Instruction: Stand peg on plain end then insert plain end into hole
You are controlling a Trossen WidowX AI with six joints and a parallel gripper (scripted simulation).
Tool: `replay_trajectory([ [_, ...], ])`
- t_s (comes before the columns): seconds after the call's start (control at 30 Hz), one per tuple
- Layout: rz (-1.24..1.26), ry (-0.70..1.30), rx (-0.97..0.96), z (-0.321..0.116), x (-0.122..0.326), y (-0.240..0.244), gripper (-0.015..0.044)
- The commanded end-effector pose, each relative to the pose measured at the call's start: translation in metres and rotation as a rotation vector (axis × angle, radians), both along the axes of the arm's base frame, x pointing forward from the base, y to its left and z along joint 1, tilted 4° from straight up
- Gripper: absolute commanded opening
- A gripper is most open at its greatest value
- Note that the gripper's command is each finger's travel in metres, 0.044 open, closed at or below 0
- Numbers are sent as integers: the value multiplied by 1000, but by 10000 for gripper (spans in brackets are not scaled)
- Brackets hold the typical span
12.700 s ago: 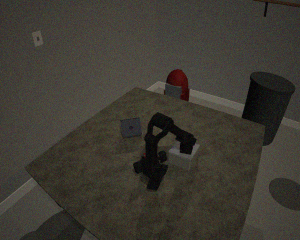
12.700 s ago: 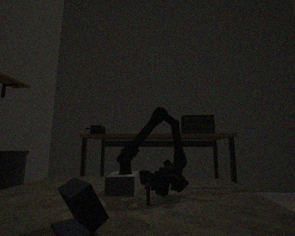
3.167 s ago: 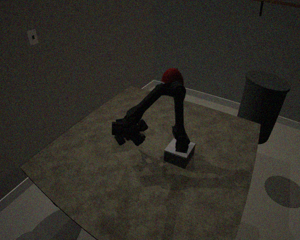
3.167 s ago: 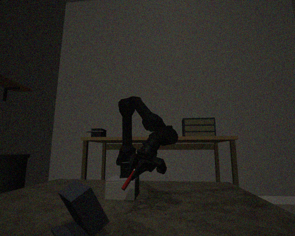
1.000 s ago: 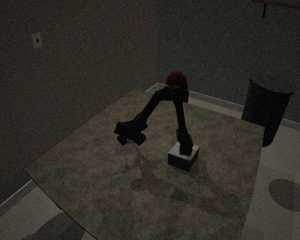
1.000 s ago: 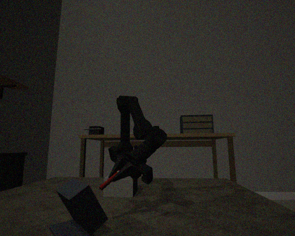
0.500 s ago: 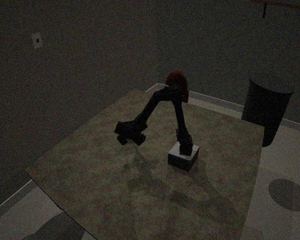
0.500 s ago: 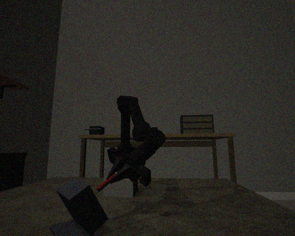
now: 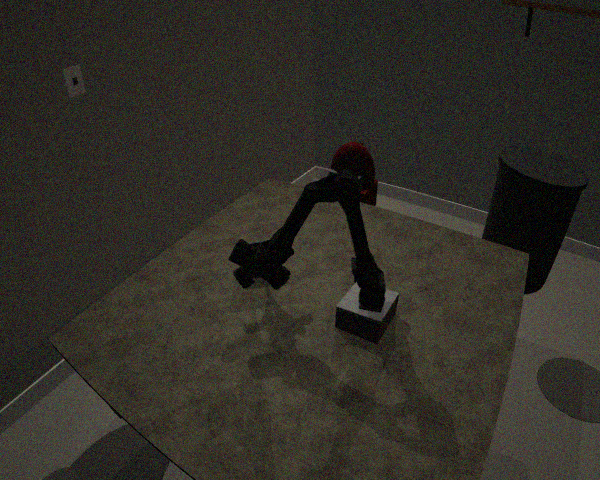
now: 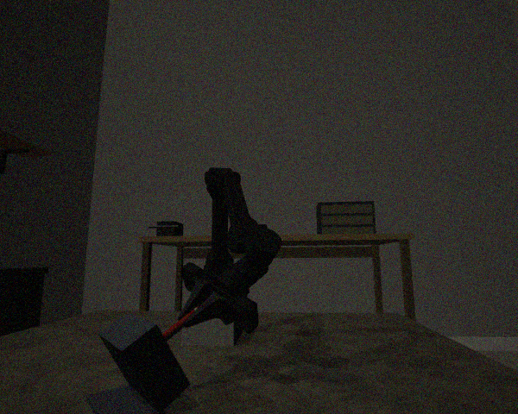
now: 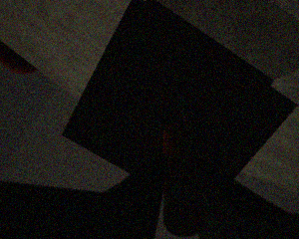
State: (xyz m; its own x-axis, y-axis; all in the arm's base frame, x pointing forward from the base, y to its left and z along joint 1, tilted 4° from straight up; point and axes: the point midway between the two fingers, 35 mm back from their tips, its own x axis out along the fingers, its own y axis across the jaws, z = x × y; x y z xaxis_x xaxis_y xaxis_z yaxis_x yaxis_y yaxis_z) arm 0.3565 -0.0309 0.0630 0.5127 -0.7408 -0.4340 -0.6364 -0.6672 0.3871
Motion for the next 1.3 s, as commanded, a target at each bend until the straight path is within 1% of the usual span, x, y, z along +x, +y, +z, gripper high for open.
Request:
replay_trajectory([
  [0.0,1,15,-3,-6,0,-3,0],
  [0.53,0,0,0,-1,0,-1,0],
  [1.27,0,0,0,-6,-1,-4,0],
])
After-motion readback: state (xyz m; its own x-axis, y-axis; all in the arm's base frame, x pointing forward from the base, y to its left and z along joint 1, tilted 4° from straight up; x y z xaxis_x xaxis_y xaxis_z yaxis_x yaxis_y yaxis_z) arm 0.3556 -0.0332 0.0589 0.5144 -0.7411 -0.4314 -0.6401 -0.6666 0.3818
